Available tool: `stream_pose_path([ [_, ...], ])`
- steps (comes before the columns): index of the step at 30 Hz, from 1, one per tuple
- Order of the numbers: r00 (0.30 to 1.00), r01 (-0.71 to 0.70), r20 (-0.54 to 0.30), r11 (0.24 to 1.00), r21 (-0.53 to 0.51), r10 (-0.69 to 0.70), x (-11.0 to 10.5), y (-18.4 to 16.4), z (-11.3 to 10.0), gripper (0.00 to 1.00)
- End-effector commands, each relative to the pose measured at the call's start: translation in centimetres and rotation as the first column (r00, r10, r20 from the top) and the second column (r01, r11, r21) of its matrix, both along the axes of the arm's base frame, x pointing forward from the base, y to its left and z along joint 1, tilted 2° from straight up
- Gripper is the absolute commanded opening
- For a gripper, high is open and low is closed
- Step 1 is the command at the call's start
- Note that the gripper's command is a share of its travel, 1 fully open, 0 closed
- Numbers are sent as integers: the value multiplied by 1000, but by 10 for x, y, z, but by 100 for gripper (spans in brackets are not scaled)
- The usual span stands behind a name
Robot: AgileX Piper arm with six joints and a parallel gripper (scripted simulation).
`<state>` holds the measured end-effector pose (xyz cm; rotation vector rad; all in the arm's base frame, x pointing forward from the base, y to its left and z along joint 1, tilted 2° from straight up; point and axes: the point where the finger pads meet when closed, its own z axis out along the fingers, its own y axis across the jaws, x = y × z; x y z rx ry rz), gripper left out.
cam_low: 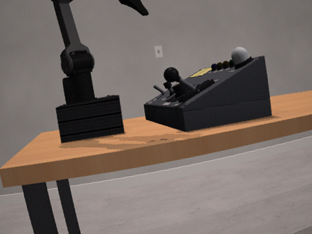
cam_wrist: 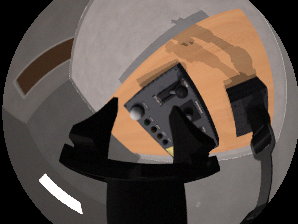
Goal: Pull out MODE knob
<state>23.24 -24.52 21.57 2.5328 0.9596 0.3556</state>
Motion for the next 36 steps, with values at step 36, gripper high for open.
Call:
stream_pose_path([
  [36,773,-568,193,795,-213,604,111,143,0,100],
])
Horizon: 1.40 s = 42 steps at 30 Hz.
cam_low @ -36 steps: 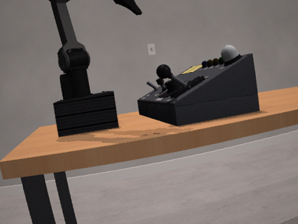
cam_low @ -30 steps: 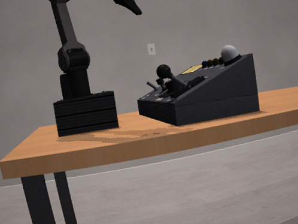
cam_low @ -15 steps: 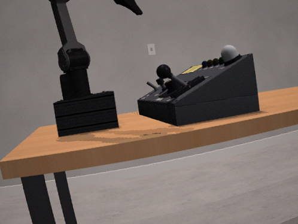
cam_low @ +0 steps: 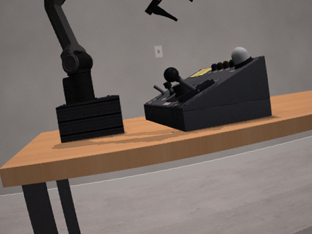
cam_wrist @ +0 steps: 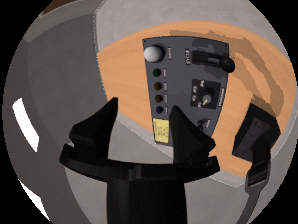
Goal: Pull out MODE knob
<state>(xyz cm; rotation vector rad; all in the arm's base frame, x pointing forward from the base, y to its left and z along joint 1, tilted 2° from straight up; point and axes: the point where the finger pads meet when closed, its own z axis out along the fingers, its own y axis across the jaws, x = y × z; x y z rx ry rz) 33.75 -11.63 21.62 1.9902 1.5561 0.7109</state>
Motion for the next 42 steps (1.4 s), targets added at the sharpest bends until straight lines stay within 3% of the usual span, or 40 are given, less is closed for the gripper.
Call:
stream_pose_path([
  [1,991,-122,59,992,-34,124,13,36,1,100],
  [6,862,-425,210,883,-200,462,23,152,0,100],
  [10,714,-558,247,745,-365,655,-5,226,-11,100],
  [13,615,-608,208,625,-490,760,-38,258,-28,100],
  [15,615,-608,208,625,-490,760,-38,258,-28,100],
  [19,508,-638,77,435,-636,858,-83,271,-60,100],
  [23,423,-641,-98,221,-735,901,-118,260,-91,100],
  [27,362,-625,-254,31,-780,897,-138,241,-114,100],
  [30,334,-611,-335,-68,-789,881,-146,230,-124,100],
  [36,317,-599,-386,-133,-790,866,-150,222,-130,100],
  [42,314,-596,-395,-144,-790,863,-150,220,-131,100],
])
